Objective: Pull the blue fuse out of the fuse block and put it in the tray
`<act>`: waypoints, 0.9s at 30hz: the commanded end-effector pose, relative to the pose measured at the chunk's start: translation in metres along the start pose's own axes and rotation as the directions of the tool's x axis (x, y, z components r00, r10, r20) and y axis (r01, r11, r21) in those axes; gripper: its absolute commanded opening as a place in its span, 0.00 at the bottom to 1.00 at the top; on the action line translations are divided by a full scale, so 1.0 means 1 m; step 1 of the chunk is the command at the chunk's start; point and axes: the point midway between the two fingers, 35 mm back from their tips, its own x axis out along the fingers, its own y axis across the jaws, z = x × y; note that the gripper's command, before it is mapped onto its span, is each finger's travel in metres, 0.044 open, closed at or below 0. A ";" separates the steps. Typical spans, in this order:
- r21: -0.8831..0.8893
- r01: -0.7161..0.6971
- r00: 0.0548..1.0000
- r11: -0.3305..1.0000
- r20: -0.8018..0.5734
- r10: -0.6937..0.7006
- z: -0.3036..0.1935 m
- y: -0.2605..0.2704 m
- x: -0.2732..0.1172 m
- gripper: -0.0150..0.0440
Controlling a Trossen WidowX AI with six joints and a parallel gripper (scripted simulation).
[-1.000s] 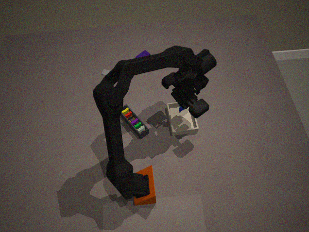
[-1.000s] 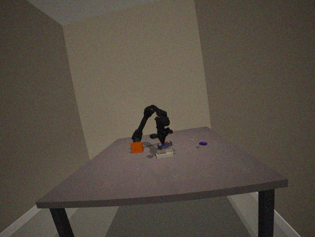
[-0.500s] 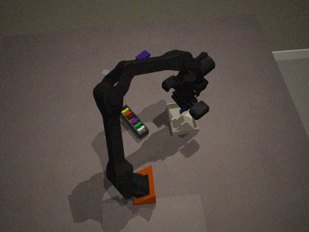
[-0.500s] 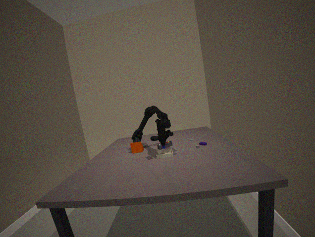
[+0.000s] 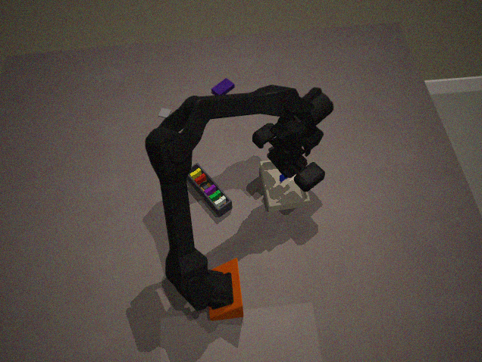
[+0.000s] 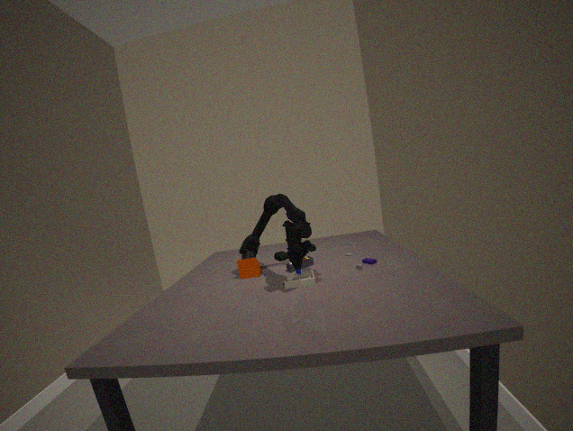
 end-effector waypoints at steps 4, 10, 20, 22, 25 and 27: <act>-0.001 0.000 1.000 1.000 0.001 0.000 0.000 0.000 -0.001 0.57; 0.000 0.000 1.000 1.000 0.001 0.000 0.000 0.000 -0.003 0.81; 0.008 -0.004 1.000 1.000 -0.002 0.004 0.000 -0.001 -0.038 0.81; 0.008 -0.004 1.000 1.000 -0.002 0.004 0.000 -0.001 -0.038 0.81; 0.014 -0.008 1.000 1.000 -0.007 0.009 0.000 -0.001 -0.035 0.81; 0.014 -0.008 1.000 1.000 -0.007 0.009 0.000 -0.001 -0.035 0.81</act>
